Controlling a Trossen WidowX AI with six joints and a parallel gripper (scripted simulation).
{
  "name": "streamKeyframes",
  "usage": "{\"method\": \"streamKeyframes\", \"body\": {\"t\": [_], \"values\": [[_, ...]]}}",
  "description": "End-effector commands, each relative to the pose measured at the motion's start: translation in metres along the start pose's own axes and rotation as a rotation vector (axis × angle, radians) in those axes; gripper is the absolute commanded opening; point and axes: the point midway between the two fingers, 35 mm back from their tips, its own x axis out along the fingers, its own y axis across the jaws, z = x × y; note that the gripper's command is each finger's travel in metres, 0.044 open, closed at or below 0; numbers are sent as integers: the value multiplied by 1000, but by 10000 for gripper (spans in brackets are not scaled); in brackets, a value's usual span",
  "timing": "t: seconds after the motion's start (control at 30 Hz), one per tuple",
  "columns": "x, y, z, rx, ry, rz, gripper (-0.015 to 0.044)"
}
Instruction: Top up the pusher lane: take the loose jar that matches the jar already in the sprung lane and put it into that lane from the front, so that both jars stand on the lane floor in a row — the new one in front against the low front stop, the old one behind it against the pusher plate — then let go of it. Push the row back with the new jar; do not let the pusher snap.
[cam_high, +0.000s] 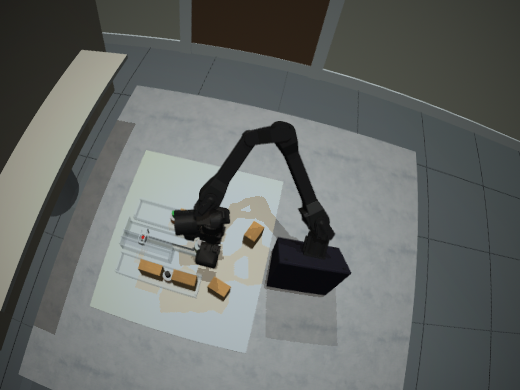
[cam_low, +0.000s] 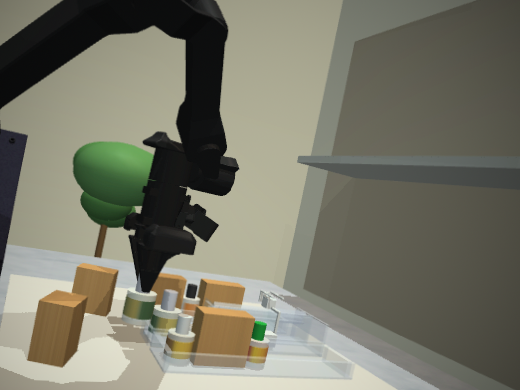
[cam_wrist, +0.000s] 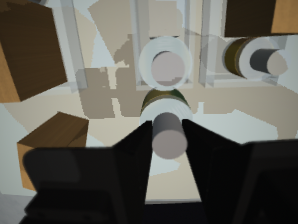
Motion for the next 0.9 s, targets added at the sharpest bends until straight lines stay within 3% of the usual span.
{"method": "streamKeyframes", "body": {"t": [0.0,0.87], "values": [[-1,0,8,8,-14,-1,0],[-2,-1,17,8,-14,-1,0]]}}
